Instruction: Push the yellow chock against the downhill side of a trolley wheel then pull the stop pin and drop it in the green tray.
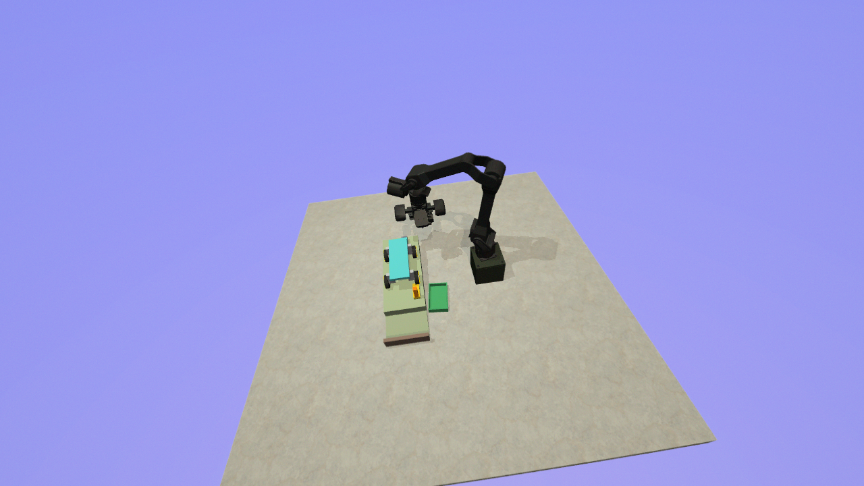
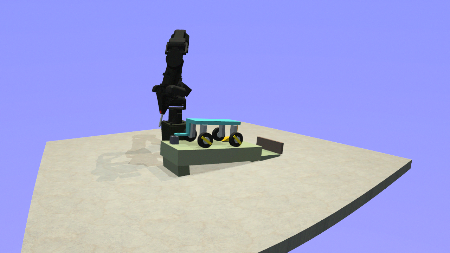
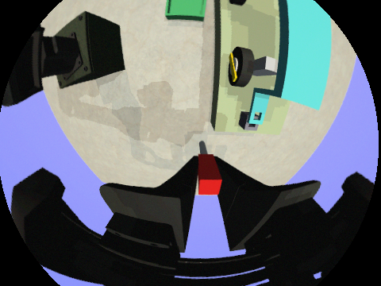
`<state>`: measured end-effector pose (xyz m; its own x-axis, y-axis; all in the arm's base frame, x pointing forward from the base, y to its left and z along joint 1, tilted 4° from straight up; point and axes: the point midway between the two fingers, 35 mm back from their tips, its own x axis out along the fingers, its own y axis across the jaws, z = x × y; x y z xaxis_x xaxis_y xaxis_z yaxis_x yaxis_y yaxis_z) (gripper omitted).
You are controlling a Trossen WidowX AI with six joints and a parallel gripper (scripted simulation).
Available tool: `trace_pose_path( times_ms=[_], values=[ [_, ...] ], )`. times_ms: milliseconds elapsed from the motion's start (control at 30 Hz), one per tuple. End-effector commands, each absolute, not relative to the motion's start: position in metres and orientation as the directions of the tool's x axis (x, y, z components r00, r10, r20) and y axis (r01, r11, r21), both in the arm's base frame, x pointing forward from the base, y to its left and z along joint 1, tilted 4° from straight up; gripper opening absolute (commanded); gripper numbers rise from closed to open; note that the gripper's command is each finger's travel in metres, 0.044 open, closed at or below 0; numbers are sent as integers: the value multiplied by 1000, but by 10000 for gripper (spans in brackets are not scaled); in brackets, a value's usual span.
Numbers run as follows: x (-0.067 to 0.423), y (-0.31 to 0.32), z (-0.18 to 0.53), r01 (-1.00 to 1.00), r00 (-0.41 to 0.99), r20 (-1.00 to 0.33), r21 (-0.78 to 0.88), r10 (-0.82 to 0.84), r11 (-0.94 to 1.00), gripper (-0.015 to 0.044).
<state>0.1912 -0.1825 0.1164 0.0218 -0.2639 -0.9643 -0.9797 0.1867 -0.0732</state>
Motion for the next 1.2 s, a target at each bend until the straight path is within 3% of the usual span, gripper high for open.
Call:
trace_pose_path(
  times_ms=[0,1167],
  values=[
    [193,-168,114,-980,17,-965,-68,-260,188,0],
    [224,-44,101,-980,20,-968,-69,-250,188,0]
  ],
)
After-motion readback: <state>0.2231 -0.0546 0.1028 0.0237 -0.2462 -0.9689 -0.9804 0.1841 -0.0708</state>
